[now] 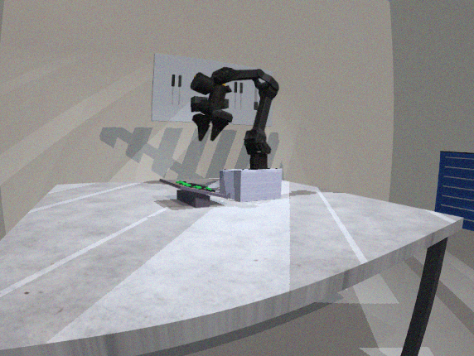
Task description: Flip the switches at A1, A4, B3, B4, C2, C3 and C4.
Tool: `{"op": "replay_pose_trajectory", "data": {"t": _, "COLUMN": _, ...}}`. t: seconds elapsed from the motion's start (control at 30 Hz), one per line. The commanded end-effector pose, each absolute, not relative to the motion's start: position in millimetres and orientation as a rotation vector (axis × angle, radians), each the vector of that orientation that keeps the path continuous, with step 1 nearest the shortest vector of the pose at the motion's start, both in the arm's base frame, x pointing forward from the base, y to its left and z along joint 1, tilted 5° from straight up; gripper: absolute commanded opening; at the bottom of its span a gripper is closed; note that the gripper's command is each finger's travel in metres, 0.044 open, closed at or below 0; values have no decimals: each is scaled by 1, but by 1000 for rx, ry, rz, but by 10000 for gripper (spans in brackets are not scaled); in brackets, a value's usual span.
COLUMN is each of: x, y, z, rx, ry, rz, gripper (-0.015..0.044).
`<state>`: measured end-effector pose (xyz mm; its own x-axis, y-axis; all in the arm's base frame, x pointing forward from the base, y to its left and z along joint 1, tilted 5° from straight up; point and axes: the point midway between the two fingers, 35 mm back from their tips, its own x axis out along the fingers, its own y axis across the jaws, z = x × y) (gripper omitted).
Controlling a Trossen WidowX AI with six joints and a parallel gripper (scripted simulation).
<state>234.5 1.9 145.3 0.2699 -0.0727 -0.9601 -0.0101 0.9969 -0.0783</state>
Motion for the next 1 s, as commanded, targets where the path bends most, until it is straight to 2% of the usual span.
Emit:
{"op": "replay_pose_trajectory", "data": {"t": 0.0, "x": 236, "y": 3, "z": 143, "rx": -73, "ry": 1297, "rz": -43, "gripper": 374}}
{"op": "replay_pose_trajectory", "data": {"t": 0.23, "x": 284, "y": 26, "z": 61, "rx": -55, "ry": 1297, "rz": -68, "gripper": 190}}
{"op": "replay_pose_trajectory", "data": {"t": 0.47, "x": 286, "y": 27, "z": 55, "rx": -55, "ry": 1295, "rz": -69, "gripper": 6}}
{"op": "replay_pose_trajectory", "data": {"t": 0.57, "x": 293, "y": 24, "z": 27, "rx": -55, "ry": 1273, "rz": -68, "gripper": 0}}
{"op": "replay_pose_trajectory", "data": {"t": 0.97, "x": 296, "y": 23, "z": 14, "rx": -56, "ry": 1270, "rz": -68, "gripper": 0}}
